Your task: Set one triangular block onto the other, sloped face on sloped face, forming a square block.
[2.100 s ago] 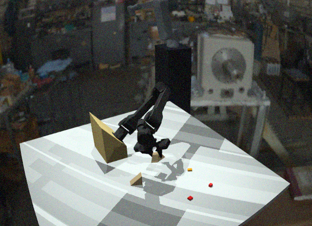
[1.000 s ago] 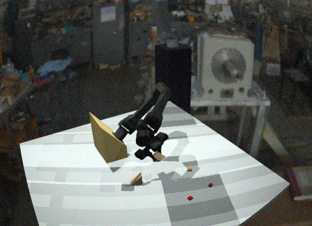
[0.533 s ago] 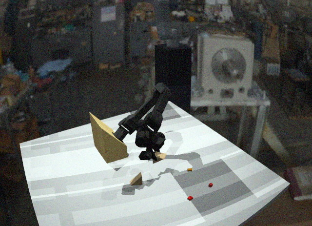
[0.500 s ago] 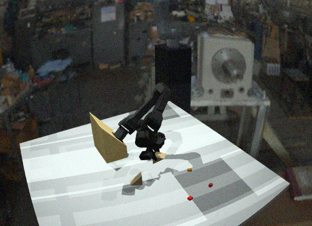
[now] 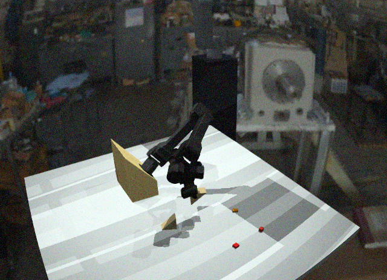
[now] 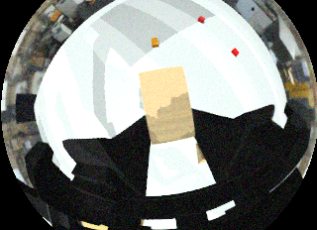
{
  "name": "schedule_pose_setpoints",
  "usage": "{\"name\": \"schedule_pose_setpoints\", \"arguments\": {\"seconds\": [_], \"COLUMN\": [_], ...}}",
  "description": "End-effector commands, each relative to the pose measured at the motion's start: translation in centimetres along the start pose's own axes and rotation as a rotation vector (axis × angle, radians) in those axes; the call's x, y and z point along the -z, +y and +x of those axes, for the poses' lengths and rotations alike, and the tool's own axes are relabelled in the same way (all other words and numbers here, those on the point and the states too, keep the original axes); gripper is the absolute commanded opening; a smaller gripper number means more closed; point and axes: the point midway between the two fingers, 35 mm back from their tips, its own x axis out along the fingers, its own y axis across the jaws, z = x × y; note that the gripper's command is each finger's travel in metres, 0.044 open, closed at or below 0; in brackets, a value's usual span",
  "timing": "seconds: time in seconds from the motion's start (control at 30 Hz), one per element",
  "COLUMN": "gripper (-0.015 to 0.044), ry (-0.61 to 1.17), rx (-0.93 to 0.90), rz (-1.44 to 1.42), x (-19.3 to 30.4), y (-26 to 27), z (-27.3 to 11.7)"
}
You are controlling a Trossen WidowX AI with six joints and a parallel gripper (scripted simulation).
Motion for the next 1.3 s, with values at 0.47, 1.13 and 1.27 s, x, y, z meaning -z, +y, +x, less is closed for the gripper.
{"name": "schedule_pose_setpoints", "arguments": {"seconds": [0.47,1.13,1.27], "gripper": [0.0,0.0,0.0], "ry": [0.024,0.045,0.04], "rx": [0.023,0.029,0.026], "rz": [-0.063,-0.054,-0.052], "x": [2.1,8.6,10.1], "y": [-3.3,-7.6,-8.1], "z": [-2.6,-8.3,-9.4]}}
